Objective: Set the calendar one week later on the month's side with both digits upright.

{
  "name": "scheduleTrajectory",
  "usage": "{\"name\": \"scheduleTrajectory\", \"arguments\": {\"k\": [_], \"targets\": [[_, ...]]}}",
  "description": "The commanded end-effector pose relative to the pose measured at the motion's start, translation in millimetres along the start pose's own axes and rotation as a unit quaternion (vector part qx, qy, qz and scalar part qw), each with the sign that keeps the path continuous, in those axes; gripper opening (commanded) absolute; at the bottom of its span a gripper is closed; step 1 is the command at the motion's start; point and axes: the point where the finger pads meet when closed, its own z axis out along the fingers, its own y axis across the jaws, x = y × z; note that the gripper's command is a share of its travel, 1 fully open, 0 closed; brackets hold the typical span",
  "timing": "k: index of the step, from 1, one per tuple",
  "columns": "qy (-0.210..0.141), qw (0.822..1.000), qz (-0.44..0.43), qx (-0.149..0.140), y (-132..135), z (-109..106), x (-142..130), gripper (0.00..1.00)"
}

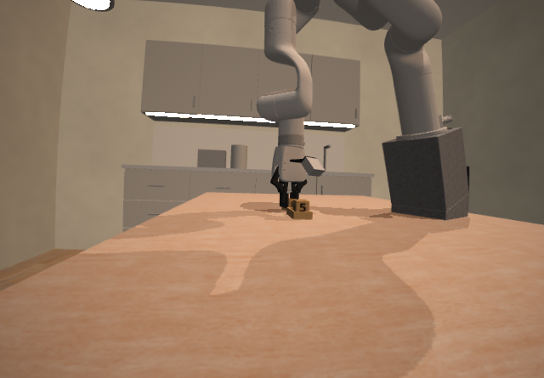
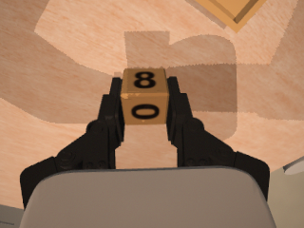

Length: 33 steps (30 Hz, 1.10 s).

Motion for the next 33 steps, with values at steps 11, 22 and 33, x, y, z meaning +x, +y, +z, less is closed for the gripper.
{"name": "scheduleTrajectory", "arguments": {"k": [11, 22, 33], "targets": [[-0.001, 1.0, 0.0, 0.0, 0.4, -0.6, -0.9, 0.29], [-0.001, 1.0, 0.0, 0.0, 0.4, -0.6, -0.9, 0.29], [-0.001, 1.0, 0.0, 0.0, 0.4, -12.7, -0.9, 0.29]]}}
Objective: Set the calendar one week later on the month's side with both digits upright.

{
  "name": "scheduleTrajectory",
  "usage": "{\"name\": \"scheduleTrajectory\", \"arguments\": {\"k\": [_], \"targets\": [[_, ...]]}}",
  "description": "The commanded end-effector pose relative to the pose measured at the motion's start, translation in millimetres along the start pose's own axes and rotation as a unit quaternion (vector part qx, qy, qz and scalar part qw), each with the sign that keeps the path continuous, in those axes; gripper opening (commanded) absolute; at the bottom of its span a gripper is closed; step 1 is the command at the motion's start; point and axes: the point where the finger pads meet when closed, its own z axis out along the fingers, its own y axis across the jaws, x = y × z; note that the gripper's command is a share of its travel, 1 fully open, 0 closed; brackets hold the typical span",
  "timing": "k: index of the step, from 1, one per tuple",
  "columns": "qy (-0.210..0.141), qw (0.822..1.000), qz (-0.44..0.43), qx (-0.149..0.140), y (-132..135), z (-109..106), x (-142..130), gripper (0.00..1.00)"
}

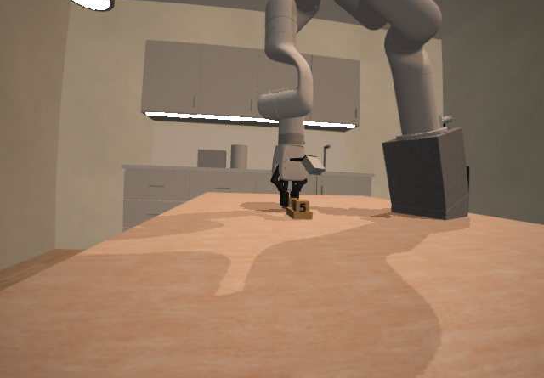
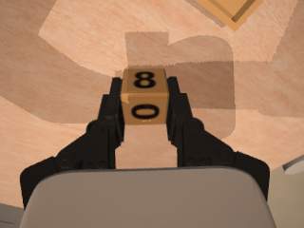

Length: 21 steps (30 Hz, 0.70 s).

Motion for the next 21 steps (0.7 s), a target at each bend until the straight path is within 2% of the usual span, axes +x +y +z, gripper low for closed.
{"name": "scheduleTrajectory", "arguments": {"k": [1, 21], "targets": [[-0.001, 1.0, 0.0, -0.001, 0.8, -13.3, -1.3, 0.29], [-0.001, 1.0, 0.0, -0.001, 0.7, -78.9, -1.2, 0.29]]}}
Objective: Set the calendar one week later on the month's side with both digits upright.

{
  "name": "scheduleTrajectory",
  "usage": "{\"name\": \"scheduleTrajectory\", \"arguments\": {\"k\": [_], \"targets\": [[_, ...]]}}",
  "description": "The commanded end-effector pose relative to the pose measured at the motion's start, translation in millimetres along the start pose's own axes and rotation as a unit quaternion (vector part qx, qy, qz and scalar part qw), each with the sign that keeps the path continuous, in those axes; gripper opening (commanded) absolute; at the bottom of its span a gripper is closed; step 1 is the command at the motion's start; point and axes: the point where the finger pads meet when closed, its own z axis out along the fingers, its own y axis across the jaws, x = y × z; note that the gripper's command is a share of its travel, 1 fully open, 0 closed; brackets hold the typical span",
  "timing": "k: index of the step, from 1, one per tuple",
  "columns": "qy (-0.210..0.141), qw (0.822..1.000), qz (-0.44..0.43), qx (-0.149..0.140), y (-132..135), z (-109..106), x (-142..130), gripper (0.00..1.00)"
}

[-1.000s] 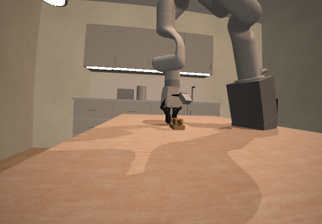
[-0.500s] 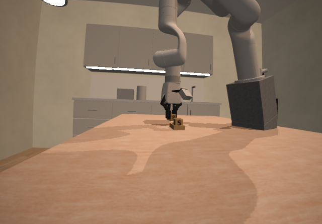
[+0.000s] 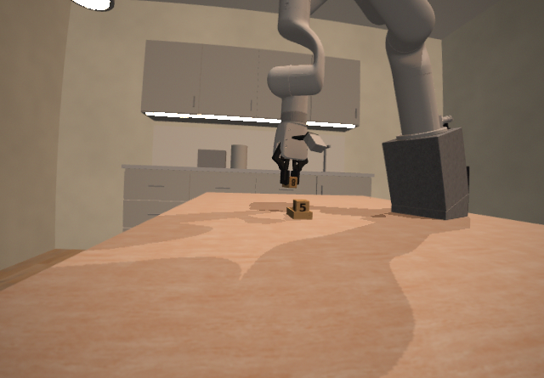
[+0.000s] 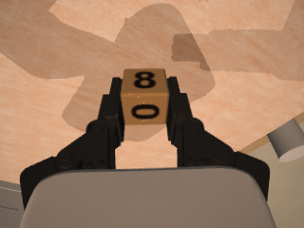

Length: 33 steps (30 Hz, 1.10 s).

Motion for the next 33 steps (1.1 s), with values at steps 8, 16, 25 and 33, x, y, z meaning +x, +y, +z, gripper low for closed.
{"name": "scheduleTrajectory", "arguments": {"k": [8, 16, 25, 33], "targets": [[0.016, 1.0, 0.001, 0.007, 1.5, -33.0, -1.4, 0.29], [0.016, 1.0, 0.001, 0.007, 1.5, -36.2, -1.5, 0.29], [0.016, 1.0, 0.004, 0.007, 1.5, -36.2, -1.5, 0.29], [0.015, 0.994, 0.104, 0.008, 1.1, -36.1, -1.3, 0.29]]}}
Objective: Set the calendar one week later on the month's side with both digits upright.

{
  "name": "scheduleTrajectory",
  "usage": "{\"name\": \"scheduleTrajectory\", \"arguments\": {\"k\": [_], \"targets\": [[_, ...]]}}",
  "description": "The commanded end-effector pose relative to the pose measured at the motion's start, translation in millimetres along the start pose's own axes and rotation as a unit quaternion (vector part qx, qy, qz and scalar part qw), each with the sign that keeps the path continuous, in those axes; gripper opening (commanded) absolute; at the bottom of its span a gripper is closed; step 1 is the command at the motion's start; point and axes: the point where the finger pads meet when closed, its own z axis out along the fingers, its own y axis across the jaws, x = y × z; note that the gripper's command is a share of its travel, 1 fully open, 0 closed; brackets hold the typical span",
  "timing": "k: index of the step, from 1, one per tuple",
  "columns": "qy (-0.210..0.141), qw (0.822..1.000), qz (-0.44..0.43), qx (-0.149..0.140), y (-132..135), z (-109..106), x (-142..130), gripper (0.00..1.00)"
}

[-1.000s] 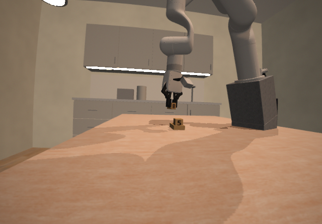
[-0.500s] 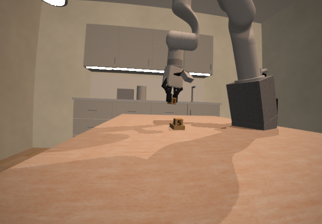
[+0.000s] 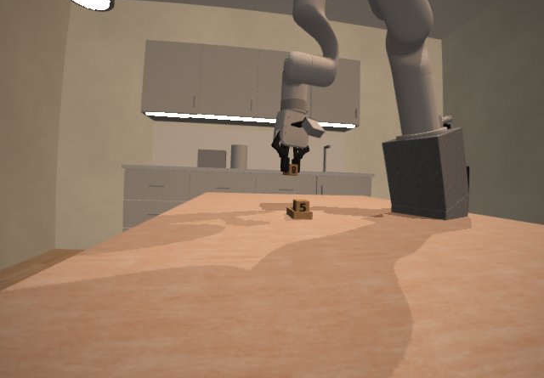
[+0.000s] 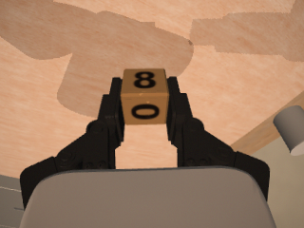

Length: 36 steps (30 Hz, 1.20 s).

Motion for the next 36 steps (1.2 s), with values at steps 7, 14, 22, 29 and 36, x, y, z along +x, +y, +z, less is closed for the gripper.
{"name": "scheduleTrajectory", "arguments": {"k": [7, 14, 22, 29, 36], "targets": [[0.004, 0.987, 0.161, 0.01, 0.2, -0.5, -0.9, 0.29], [0.003, 0.967, 0.255, 0.01, -0.1, -0.4, -0.8, 0.29], [0.002, 0.943, 0.332, 0.01, -0.3, -0.4, -0.7, 0.29], [0.001, 0.894, 0.447, 0.011, -0.7, -0.3, -0.5, 0.29], [0.0, 0.851, 0.526, 0.011, -0.9, -0.2, -0.4, 0.29]]}}
